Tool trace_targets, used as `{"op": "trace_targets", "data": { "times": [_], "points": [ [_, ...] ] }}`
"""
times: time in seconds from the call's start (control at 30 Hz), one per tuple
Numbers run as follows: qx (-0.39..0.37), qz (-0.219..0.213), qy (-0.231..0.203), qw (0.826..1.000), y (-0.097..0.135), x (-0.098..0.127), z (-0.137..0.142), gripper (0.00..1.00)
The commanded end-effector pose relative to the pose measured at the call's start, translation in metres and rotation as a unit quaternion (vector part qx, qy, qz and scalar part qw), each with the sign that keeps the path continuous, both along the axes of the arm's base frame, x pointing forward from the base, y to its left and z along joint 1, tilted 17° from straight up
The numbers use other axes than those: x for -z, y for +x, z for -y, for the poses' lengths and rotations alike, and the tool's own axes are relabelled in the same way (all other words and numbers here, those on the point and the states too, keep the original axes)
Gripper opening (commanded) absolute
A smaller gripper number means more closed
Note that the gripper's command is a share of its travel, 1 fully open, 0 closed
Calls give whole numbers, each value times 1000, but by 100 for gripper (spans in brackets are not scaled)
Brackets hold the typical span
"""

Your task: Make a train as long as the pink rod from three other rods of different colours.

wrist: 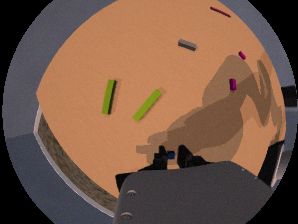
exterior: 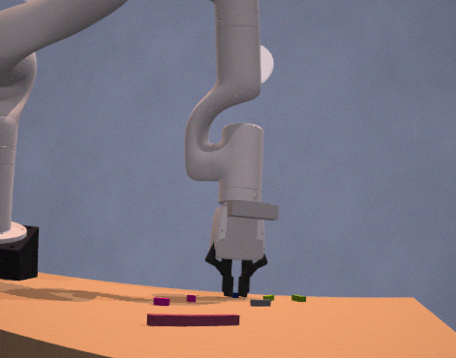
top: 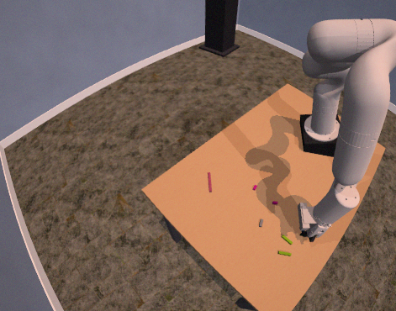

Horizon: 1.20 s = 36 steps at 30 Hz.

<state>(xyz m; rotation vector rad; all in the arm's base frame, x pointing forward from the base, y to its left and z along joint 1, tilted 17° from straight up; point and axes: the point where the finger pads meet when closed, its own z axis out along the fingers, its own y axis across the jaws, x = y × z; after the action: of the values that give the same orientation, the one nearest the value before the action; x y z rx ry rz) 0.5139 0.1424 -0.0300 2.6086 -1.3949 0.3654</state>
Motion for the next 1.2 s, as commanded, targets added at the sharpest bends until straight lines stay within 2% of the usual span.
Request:
{"op": "trace_targets", "data": {
  "times": [0.0, 1.13, 1.17],
  "points": [
    [0, 1, 0, 1000, 1, 0, 0, 24],
    [0, 1, 0, 1000, 1, 0, 0, 24],
    [0, 1, 0, 1000, 1, 0, 0, 4]
  ]
}}
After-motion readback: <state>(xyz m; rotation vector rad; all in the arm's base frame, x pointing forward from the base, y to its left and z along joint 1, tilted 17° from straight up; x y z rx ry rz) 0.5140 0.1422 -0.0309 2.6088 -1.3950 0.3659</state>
